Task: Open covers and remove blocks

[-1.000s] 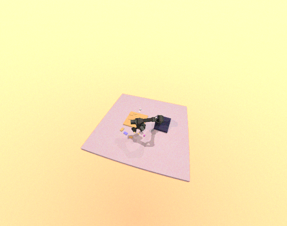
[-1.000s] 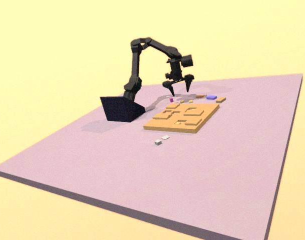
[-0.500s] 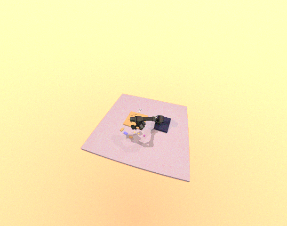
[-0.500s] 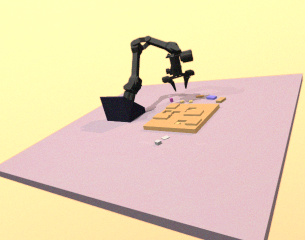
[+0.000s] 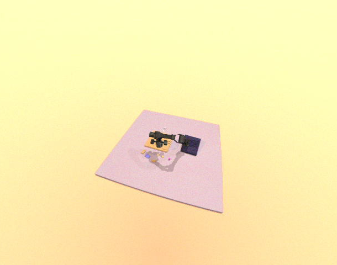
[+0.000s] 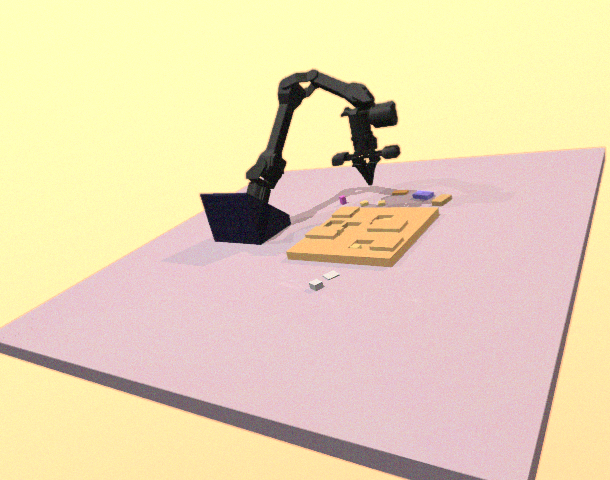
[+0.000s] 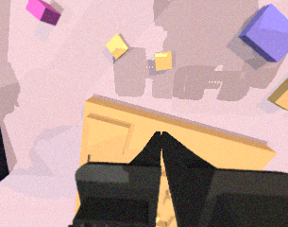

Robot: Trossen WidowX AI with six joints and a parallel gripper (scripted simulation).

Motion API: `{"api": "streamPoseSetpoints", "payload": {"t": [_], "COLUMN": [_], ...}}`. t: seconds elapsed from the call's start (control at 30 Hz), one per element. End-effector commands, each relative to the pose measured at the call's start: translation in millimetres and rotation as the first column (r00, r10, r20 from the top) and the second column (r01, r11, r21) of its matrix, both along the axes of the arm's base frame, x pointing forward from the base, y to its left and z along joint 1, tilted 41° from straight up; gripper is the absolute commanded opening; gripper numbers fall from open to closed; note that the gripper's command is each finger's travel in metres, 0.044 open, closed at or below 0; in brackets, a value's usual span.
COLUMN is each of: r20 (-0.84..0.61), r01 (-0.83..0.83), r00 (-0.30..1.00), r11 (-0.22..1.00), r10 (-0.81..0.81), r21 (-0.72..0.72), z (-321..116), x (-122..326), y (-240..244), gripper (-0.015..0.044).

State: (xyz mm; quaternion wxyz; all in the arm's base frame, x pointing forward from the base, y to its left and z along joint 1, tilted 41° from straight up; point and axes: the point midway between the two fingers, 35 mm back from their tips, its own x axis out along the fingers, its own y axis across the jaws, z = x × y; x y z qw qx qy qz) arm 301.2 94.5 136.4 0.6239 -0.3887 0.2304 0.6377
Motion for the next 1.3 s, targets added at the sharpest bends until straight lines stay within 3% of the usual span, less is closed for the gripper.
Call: {"api": "streamPoseSetpoints", "payload": {"t": [0.0,0.27,0.57,0.93,1.27], "r20": [-0.083,-0.242,-0.416,-0.595,-0.684], "r01": [0.111,0.332,0.55,0.748,0.827], "r00": [0.99,0.912,0.732,0.394,0.027], "r11": [0.994,0.943,0.829,0.621,0.401], "r10": [-0.112,-0.331,-0.539,-0.701,-0.729], "r21": [-0.007,-0.037,-0.105,-0.236,-0.394], "z": [-9.4,-29.9,-53.5,-91.4,-130.9], "x": [12.4,34.2,51.2,69.6,75.0], "y": [-13.8,-43.6,-77.9,-122.9,-164.9], "gripper": [0.0,0.0,0.0,0.0,0.0]}}
